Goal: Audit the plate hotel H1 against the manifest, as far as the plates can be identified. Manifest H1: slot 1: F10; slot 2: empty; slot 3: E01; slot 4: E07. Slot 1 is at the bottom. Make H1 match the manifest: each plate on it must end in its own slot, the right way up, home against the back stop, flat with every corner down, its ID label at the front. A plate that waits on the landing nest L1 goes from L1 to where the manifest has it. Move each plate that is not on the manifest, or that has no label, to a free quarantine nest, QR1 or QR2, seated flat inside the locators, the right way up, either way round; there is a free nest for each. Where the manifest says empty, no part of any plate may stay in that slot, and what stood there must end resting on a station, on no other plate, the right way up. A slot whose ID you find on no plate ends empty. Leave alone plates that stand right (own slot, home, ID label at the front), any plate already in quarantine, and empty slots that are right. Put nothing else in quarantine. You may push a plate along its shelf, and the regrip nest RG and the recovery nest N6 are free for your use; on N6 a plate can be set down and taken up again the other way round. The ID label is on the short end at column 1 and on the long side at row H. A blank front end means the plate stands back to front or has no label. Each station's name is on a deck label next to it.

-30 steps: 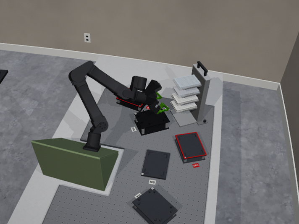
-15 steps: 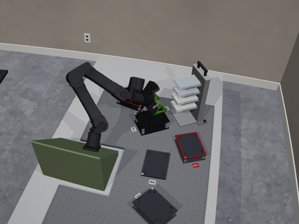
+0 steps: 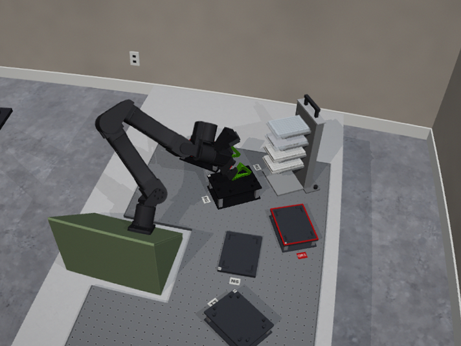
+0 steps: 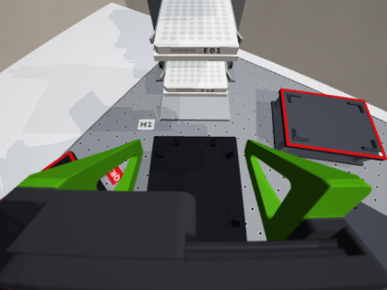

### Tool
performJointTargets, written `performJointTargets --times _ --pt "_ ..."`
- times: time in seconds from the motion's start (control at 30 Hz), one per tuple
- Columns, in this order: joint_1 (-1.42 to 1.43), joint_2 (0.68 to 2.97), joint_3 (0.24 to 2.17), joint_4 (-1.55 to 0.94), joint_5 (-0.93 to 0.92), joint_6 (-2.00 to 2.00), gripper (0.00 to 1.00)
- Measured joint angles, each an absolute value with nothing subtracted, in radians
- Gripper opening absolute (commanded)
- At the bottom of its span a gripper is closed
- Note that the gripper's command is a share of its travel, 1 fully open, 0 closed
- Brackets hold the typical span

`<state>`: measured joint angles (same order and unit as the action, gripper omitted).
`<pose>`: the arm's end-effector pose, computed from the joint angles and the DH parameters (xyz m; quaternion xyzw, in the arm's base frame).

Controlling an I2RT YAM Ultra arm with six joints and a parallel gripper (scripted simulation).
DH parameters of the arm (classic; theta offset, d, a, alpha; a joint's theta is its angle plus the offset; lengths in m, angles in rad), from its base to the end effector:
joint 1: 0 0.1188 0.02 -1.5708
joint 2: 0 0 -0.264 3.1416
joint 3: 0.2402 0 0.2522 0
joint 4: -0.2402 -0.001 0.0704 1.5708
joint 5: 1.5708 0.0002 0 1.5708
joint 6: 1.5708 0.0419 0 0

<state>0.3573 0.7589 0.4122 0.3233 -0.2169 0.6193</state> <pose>0.1750 0.0760 0.2709 0.0179 0.7149 0.3943 0.5772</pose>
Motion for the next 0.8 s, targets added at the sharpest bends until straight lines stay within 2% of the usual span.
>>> performJointTargets --times 0.53,0.8 --pt "0.433 0.703 0.332 0.346 -0.145 0.620 1.00" --pt "0.430 0.767 0.347 0.382 -0.136 0.620 1.00"
